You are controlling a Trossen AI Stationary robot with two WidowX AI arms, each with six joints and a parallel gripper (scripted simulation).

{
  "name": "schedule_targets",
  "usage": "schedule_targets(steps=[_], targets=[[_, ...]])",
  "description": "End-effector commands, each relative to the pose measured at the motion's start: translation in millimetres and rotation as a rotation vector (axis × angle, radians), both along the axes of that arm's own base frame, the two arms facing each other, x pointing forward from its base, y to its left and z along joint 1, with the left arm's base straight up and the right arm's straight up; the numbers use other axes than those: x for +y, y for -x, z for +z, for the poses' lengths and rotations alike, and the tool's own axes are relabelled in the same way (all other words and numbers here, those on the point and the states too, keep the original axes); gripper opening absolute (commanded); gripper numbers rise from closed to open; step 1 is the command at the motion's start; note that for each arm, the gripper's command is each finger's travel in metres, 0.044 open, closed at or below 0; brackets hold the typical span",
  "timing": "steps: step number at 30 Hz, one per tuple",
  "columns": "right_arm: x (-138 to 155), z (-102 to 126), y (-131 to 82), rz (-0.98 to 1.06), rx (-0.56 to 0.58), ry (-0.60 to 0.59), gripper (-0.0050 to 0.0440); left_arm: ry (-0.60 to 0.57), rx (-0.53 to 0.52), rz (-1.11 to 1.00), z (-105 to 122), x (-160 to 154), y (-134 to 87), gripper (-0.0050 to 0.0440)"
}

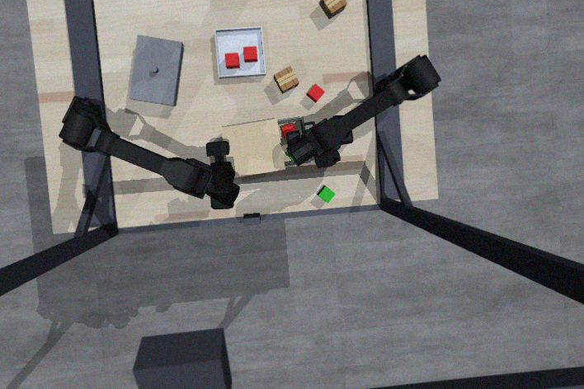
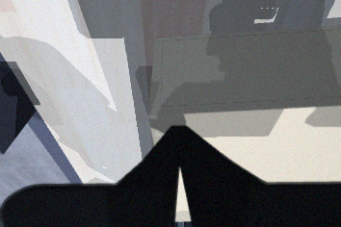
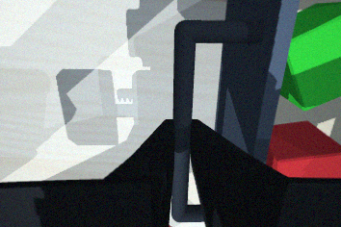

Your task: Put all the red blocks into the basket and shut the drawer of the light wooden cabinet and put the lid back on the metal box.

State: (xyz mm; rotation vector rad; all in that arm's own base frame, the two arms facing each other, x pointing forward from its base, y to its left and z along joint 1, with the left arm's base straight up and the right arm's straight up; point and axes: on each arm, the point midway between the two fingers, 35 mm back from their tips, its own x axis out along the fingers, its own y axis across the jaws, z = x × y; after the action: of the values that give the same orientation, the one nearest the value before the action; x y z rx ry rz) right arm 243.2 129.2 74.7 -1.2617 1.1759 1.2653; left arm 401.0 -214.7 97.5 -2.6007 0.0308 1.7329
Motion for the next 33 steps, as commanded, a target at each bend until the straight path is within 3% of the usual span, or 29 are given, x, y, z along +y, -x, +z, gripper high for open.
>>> schedule_targets(steps=[1,16,19,23,24,26,33], targets=[[4.9,12.4,-0.8,-0.003,-0.038,-0.030,-0.0050,-0.062,0.114,0.002,-46.2,9.7,11.1,-0.0050],[1.6,10.4,28.5,-0.004,-0.033,-0.025,-0.0050,-0.064,0.113,0.003,-46.3,10.0,10.9,-0.0050],[3.3,12.9,23.0,-0.003,-0.040,-0.030,-0.0050,-0.063,0.113,0.003,-46.3,10.0,10.9,-0.0050],[0.3,10.4,37.2,-0.004,-0.032,-0.022,-0.0050,-0.064,0.113,0.003,-46.5,10.2,10.8,-0.0050],[2.9,12.8,23.4,-0.004,-0.047,-0.034,0.0088,0.038,-0.070,0.009,25.9,-0.4,-13.3,-0.0050],[3.7,16.0,21.4,0.001,-0.058,-0.040,0.0088,0.022,-0.039,0.007,10.5,-0.6,-12.8,-0.0050],[3.7,14.8,21.8,-0.002,-0.052,-0.038,0.0088,0.024,-0.042,0.008,11.6,-1.0,-13.5,-0.0050]])
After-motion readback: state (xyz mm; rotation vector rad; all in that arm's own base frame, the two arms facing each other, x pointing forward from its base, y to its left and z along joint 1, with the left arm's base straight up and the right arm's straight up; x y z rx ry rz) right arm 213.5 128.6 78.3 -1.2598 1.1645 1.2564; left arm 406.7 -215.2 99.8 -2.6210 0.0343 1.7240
